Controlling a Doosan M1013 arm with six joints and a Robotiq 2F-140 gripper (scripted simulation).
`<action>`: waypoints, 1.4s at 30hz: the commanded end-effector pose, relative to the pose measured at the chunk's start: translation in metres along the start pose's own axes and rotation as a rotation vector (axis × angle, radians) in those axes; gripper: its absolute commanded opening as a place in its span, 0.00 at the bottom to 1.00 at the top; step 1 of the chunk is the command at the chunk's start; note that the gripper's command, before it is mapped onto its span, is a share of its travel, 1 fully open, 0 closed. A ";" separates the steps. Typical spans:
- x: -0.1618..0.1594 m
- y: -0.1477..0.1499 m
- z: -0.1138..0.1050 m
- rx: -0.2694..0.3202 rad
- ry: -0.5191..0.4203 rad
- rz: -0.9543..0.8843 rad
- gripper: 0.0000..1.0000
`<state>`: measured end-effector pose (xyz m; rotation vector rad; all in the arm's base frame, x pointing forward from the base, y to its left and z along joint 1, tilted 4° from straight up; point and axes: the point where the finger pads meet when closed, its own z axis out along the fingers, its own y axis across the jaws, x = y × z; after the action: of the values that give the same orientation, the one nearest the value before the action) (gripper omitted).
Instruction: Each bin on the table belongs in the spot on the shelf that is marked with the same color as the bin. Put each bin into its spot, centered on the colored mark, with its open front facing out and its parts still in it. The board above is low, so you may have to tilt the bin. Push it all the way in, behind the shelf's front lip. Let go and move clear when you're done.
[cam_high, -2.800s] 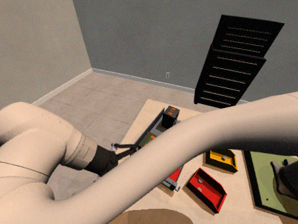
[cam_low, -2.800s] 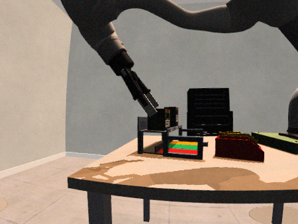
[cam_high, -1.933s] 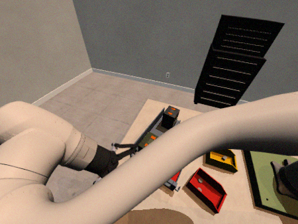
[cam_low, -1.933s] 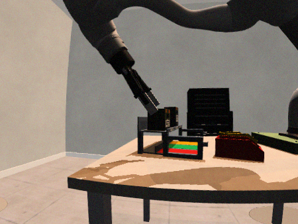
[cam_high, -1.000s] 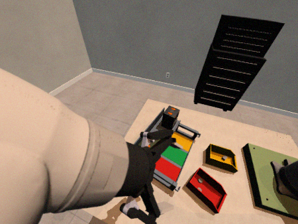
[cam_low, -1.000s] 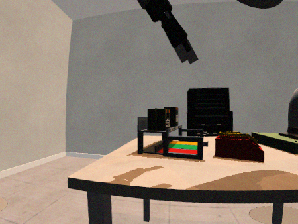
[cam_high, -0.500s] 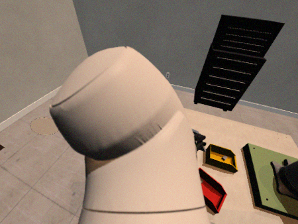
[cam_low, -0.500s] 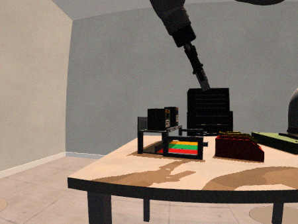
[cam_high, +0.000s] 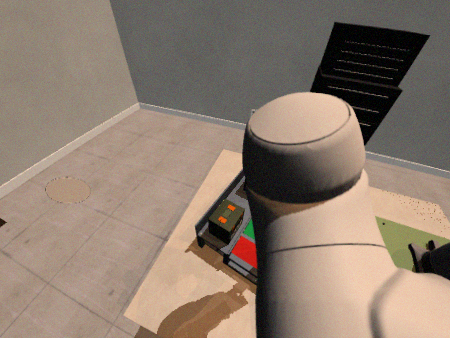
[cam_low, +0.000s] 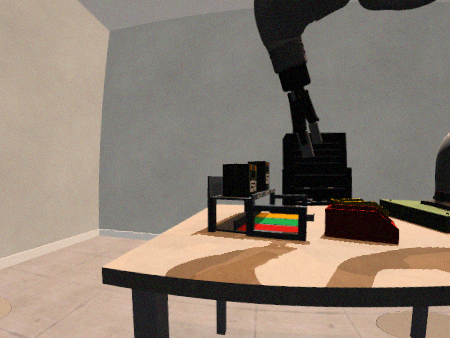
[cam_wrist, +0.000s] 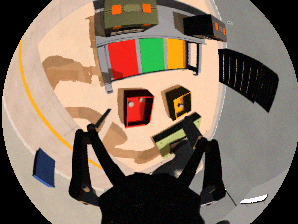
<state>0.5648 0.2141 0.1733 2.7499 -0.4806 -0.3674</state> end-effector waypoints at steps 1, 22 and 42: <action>0.000 0.000 0.000 0.001 0.001 0.001 1.00; 0.060 0.038 0.029 0.170 0.260 0.214 1.00; 0.100 0.074 0.036 0.397 0.501 0.388 1.00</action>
<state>0.6229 0.1036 0.1470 2.8606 -0.9892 0.5272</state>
